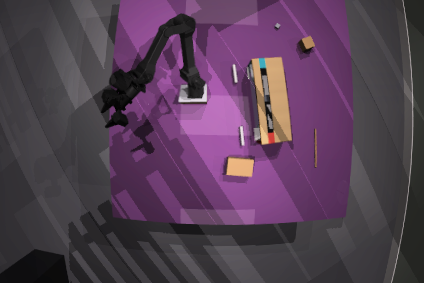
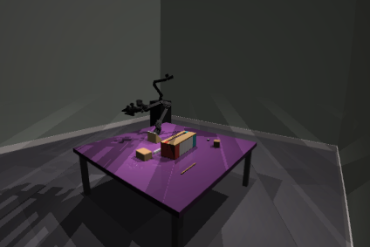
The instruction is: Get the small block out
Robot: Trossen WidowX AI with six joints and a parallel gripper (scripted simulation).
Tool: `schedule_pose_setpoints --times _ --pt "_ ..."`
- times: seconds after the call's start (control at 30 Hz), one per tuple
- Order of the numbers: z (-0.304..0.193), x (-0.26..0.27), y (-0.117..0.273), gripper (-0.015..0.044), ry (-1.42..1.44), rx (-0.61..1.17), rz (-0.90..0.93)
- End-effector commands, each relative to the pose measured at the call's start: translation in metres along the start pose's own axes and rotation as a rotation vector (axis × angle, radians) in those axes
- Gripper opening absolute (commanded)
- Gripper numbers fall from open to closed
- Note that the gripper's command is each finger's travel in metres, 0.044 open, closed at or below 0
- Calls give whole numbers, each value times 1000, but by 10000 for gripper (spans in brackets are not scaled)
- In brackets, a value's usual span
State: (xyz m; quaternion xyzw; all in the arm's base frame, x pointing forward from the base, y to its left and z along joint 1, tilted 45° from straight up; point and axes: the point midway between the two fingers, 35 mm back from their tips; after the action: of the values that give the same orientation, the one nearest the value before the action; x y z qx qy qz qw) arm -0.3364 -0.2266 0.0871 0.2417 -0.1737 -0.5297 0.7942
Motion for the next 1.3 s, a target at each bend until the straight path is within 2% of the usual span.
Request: schedule_pose_setpoints --times 0.0,0.07,0.3,0.5,0.67,0.9,1.27 --pt "-1 2 1 400 -3 2 1" --pt "-7 16 5 400 -21 25 13" --pt "-48 114 37 400 443 150 279" --pt "-99 193 96 400 896 200 566" --pt "-148 236 158 400 1280 201 815" --pt "-224 253 255 400 1849 150 1188" --pt "-302 212 383 400 2478 -57 1720"
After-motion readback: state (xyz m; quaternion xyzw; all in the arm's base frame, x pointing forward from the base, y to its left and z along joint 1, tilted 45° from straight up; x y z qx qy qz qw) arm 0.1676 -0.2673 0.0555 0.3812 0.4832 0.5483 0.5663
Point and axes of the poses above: the point midway between the two fingers, 35 mm back from their tips, its own y axis back along the fingers, its own x axis across the jaws, z = x × y, and after that the axes turned 12 degrees about -y, right-handed
